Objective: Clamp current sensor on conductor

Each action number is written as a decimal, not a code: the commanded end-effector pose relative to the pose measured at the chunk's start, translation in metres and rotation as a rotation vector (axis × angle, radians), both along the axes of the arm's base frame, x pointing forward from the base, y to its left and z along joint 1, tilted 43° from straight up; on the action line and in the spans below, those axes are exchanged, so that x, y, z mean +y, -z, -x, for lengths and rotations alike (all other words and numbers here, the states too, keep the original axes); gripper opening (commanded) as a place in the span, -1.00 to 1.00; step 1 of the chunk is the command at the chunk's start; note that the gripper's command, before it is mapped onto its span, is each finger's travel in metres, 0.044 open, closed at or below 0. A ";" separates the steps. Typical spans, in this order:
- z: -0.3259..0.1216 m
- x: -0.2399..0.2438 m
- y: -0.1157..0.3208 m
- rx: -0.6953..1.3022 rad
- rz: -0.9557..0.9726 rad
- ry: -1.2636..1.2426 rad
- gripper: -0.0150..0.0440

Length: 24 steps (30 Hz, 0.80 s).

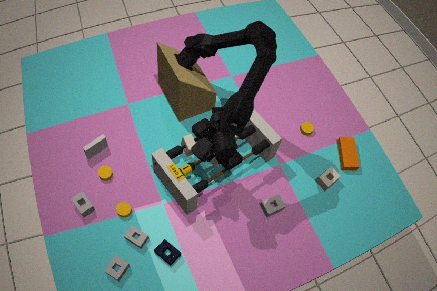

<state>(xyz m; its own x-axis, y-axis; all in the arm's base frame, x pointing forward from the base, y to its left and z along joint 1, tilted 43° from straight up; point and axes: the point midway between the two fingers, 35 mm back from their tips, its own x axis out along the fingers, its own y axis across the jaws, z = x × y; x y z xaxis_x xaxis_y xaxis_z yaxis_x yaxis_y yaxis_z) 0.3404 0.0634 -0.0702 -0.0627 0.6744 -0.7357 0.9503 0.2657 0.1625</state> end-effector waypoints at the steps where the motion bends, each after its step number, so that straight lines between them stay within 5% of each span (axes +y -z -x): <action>1: 0.000 0.000 0.000 0.000 0.000 0.000 0.26; 17: 0.000 0.000 0.000 0.000 0.000 0.000 -0.11; 21: 0.000 -0.001 -0.002 0.008 -0.002 0.001 -0.46; 24: 0.002 0.000 -0.001 0.017 -0.002 0.002 -0.49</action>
<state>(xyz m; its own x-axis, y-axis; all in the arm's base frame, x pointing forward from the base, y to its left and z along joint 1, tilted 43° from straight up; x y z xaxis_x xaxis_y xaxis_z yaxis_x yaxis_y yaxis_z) 0.3375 0.0629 -0.0693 -0.0756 0.6762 -0.7329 0.9538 0.2634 0.1447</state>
